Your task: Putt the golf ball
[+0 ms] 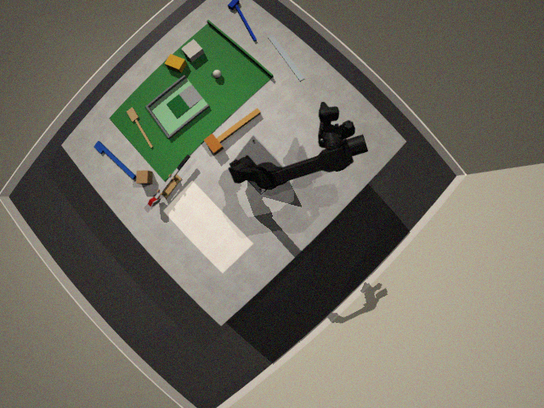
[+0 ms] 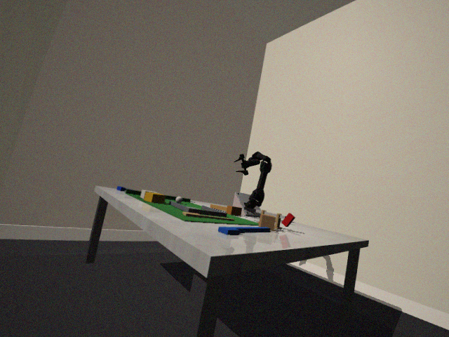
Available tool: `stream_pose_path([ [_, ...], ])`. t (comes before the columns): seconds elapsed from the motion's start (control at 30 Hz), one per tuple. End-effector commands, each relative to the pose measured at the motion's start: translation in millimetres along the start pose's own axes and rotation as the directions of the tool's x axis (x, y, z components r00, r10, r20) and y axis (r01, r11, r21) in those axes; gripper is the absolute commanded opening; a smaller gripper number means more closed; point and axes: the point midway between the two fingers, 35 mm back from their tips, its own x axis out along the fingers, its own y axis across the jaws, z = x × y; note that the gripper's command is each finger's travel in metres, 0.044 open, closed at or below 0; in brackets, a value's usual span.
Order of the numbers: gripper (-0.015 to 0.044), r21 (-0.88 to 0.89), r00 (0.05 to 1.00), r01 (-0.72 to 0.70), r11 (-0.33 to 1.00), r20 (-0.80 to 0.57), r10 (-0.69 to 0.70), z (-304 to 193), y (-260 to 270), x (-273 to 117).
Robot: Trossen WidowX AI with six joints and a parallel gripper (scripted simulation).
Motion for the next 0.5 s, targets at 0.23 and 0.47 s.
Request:
stream_pose_path([
  [0.23,0.044,-0.415,0.988,0.043,0.909,-0.114,-0.099,-77.1,53.0,54.7],
  [0.47,0.044,-0.77,0.949,-0.03,0.637,-0.222,-0.224,-175.9,82.4,107.5],
])
